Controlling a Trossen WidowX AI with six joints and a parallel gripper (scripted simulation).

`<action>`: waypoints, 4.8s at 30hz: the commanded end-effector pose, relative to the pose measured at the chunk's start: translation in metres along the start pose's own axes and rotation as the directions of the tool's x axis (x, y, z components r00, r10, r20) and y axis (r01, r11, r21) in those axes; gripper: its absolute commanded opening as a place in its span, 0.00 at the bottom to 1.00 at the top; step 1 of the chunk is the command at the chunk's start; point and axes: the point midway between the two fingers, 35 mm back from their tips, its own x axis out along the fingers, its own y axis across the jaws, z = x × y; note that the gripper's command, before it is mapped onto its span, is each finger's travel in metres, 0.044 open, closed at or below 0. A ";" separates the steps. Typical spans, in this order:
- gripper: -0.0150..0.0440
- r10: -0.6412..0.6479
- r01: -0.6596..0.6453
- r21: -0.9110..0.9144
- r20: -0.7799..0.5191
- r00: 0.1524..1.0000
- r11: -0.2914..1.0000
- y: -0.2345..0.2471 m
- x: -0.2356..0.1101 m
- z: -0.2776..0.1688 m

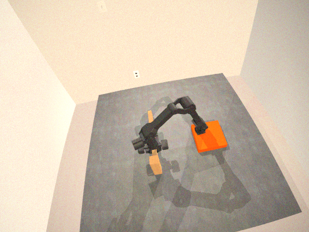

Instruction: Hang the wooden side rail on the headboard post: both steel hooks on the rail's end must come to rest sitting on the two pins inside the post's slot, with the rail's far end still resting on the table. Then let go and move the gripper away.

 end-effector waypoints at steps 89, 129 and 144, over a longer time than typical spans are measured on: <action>0.25 0.010 -0.010 0.002 -0.004 1.000 1.000 0.002 0.005 -0.006; 0.25 0.010 -0.010 0.002 -0.004 1.000 1.000 0.002 0.012 -0.006; 0.52 0.006 -0.006 0.005 0.004 1.000 1.000 0.001 0.011 -0.004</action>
